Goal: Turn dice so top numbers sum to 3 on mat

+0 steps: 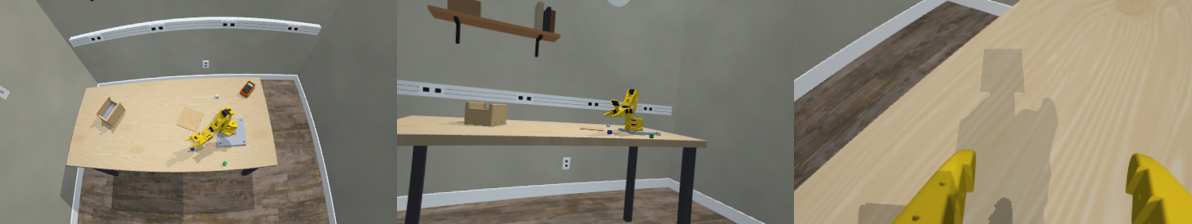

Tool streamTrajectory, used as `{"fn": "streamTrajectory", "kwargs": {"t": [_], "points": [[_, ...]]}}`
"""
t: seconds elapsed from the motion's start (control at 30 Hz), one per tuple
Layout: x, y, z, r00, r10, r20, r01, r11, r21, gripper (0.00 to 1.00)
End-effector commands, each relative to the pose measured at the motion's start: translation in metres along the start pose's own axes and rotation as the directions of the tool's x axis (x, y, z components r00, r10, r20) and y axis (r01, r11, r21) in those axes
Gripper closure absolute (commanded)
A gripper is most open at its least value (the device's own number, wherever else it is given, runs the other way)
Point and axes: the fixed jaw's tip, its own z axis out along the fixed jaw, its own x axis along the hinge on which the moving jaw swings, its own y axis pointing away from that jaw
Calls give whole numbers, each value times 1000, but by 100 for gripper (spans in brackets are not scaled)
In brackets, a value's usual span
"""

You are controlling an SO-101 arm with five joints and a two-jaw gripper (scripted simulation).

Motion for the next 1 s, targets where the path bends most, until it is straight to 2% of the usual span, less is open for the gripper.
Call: {"fn": "streamTrajectory", "kwargs": {"t": [0.0,0.07,0.27,0.43,0.73,0.97], "points": [[-26,2,-6,993,-10,115,10,1000,-6,71],[-26,2,-6,993,-10,115,10,1000,-6,71],[-62,2,-18,960,-8,280,10,1000,-4,72],[-77,2,-25,937,-8,348,10,1000,-3,72],[-79,2,-25,934,-8,356,10,1000,-3,72],[-79,2,-22,942,-7,336,9,1000,-4,72]]}}
